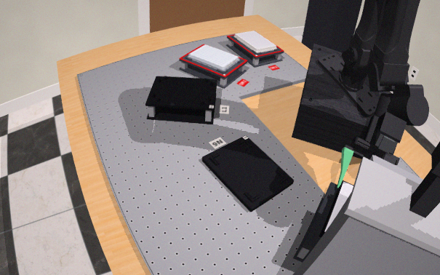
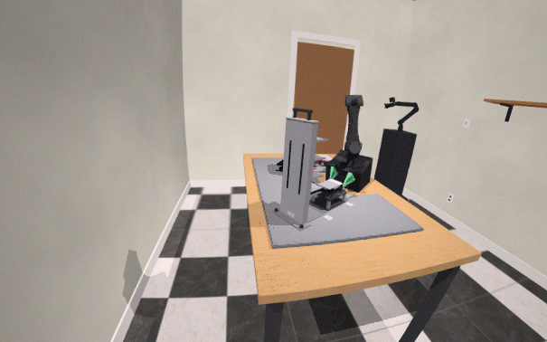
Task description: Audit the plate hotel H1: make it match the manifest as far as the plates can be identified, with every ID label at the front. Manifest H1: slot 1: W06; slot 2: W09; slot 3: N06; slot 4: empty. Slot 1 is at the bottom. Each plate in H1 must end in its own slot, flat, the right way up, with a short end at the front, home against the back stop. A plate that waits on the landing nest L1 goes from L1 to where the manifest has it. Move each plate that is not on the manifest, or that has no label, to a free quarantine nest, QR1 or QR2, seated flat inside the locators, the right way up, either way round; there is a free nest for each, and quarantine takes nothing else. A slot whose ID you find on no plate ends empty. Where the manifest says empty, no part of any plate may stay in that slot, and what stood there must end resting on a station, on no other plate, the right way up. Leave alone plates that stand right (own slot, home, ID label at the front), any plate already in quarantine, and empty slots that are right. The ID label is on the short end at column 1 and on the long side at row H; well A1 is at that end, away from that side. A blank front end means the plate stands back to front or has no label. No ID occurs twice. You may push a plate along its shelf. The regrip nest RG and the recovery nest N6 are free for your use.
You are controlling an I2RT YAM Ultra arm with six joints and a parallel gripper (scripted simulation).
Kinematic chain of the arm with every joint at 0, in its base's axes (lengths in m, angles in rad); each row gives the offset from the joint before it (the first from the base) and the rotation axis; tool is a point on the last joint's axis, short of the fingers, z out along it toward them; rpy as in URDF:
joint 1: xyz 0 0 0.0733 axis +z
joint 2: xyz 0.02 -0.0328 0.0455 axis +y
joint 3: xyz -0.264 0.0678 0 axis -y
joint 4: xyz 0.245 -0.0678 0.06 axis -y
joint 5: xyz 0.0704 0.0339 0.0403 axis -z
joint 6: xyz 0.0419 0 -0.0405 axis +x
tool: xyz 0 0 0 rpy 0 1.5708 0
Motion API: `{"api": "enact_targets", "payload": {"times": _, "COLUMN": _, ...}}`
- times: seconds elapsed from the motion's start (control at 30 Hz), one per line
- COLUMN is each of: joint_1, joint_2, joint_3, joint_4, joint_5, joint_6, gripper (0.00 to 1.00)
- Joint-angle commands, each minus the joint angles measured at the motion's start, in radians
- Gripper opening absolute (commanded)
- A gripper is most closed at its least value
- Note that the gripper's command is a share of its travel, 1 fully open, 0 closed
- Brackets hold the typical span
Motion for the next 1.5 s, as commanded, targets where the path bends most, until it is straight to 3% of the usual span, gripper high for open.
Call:
{"api": "enact_targets", "payload": {"times": 0.0, "joint_1": -0.009, "joint_2": 0.014, "joint_3": -0.022, "joint_4": 0.033, "joint_5": 0.002, "joint_6": -0.004, "gripper": 0.86}}
{"api": "enact_targets", "payload": {"times": 1.47, "joint_1": -0.016, "joint_2": 0.221, "joint_3": -0.032, "joint_4": 0.252, "joint_5": -0.009, "joint_6": -0.011, "gripper": 0.86}}
